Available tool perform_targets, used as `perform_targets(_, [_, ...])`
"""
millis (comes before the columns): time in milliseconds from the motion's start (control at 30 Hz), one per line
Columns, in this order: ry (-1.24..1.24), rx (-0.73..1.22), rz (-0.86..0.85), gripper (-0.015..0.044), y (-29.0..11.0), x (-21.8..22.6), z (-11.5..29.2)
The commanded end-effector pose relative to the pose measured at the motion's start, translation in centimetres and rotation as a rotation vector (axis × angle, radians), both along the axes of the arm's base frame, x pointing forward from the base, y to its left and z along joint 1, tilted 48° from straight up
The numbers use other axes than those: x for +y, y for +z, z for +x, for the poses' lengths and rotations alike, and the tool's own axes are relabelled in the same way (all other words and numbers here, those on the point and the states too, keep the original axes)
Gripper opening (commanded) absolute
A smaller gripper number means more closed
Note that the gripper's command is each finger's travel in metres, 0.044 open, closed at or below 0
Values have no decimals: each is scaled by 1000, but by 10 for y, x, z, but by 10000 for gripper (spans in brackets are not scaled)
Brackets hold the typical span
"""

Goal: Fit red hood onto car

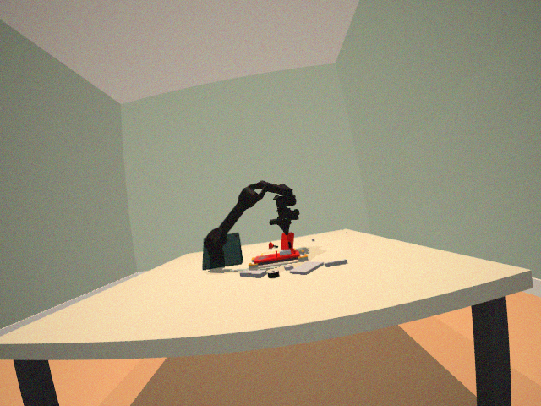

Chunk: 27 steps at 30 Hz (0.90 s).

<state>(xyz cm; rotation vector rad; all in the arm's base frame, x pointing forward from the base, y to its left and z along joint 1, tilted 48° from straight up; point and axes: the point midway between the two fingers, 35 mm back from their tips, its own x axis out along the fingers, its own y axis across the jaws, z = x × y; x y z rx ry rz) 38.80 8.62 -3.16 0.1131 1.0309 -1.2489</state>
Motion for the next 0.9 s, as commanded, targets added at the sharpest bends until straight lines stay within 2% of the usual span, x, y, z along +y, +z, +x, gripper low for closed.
perform_targets(0, [1,13,-10,0,-4,-2,0])
perform_targets(433, [5,13,-8,0,-5,1,4])
perform_targets(733, [137,26,31,0,50,57,5])
perform_targets(867, [143,8,30,0,49,60,5])
